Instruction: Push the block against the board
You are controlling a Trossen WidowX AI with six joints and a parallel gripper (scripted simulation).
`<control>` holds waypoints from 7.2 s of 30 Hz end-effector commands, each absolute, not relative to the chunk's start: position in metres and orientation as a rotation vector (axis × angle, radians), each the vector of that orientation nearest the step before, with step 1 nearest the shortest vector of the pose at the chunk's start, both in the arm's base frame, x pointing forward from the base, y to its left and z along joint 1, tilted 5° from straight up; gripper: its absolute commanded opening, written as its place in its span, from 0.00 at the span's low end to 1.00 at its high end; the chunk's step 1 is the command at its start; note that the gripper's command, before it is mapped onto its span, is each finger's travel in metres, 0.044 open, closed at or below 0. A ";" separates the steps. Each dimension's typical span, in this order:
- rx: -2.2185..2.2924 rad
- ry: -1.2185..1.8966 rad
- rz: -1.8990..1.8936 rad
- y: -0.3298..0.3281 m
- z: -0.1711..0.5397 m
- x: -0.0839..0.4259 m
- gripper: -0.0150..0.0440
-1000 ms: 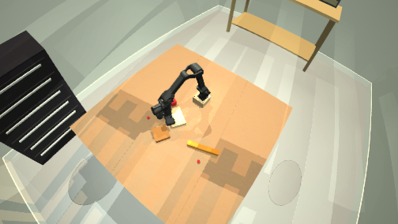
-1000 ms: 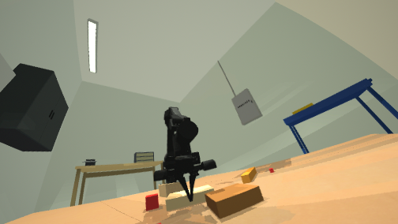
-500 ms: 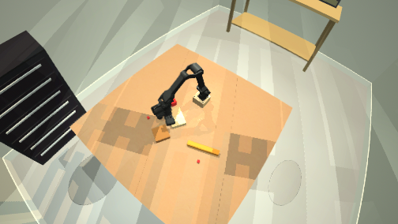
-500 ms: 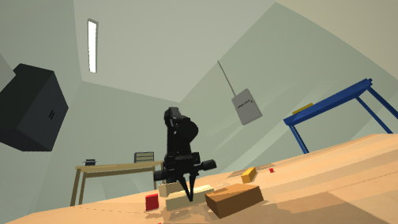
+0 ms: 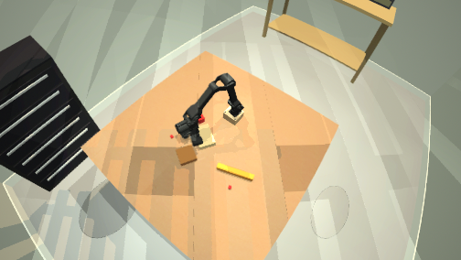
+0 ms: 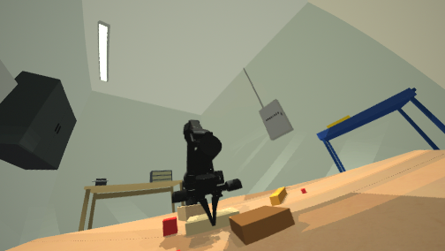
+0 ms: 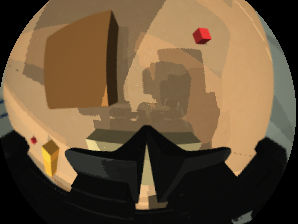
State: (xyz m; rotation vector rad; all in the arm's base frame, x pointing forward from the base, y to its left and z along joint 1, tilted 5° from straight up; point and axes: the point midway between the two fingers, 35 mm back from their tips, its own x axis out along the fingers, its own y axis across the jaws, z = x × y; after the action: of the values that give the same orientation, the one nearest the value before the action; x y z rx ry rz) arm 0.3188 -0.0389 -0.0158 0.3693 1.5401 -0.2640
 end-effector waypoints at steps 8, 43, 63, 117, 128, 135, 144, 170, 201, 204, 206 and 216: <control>0.374 1.569 -0.264 -0.037 -0.020 0.316 0.25; 0.373 1.564 -0.265 -0.058 0.031 0.357 0.25; 0.041 1.573 0.074 -0.010 0.040 0.342 0.25; -0.837 1.335 0.965 0.094 -0.010 0.269 0.25; -0.838 1.336 0.964 0.082 -0.011 0.265 0.25; -0.839 1.337 0.964 0.074 -0.011 0.263 0.25; -0.840 1.338 0.963 0.064 -0.012 0.259 0.25; -0.841 1.339 0.962 0.043 -0.014 0.254 0.25; -0.838 1.335 0.964 0.088 -0.010 0.278 0.25; -0.838 1.334 0.964 0.091 -0.010 0.279 0.25; -0.841 1.331 0.965 0.086 0.002 0.278 0.25; -0.820 1.335 0.939 0.082 0.041 0.280 0.25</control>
State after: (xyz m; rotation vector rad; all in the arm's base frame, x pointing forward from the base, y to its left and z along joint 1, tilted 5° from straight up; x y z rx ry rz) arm 0.2811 0.0835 0.0419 -0.8379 1.3234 0.9542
